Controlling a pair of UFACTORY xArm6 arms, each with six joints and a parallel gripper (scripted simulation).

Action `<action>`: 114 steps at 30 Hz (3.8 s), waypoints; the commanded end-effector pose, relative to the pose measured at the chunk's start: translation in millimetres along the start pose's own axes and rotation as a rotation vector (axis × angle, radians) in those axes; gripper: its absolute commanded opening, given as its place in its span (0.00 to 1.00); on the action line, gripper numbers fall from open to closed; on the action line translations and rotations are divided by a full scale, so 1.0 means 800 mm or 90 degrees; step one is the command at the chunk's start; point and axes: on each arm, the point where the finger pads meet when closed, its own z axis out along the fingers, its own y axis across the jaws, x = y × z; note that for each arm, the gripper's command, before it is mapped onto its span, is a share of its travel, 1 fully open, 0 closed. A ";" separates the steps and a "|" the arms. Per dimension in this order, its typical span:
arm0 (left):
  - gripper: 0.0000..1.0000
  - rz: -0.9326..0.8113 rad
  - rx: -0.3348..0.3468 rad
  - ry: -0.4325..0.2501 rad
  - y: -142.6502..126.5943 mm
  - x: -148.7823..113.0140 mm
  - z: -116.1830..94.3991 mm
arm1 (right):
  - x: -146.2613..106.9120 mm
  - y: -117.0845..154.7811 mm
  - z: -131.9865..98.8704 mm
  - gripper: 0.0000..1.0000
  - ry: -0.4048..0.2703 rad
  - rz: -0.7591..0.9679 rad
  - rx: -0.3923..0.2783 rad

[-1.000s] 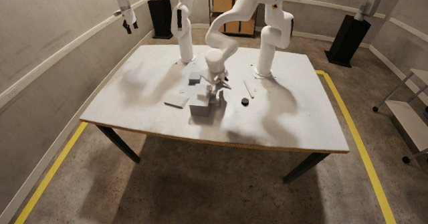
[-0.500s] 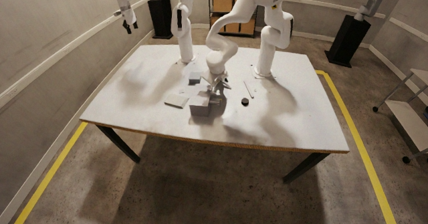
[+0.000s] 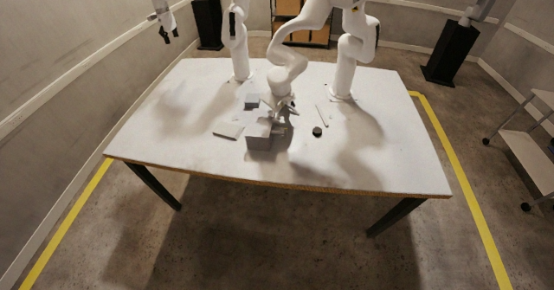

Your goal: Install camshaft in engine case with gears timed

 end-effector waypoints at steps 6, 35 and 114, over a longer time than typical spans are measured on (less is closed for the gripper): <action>0.09 0.001 0.000 0.002 0.001 0.001 -0.002 | 0.001 0.000 -0.002 1.00 0.003 0.000 0.000; 0.09 0.001 0.000 0.002 0.001 0.001 -0.002 | 0.001 0.000 -0.002 1.00 0.003 0.000 0.000; 0.09 0.001 0.000 0.002 0.031 -0.041 -0.072 | 0.001 0.000 -0.002 1.00 0.003 0.000 0.000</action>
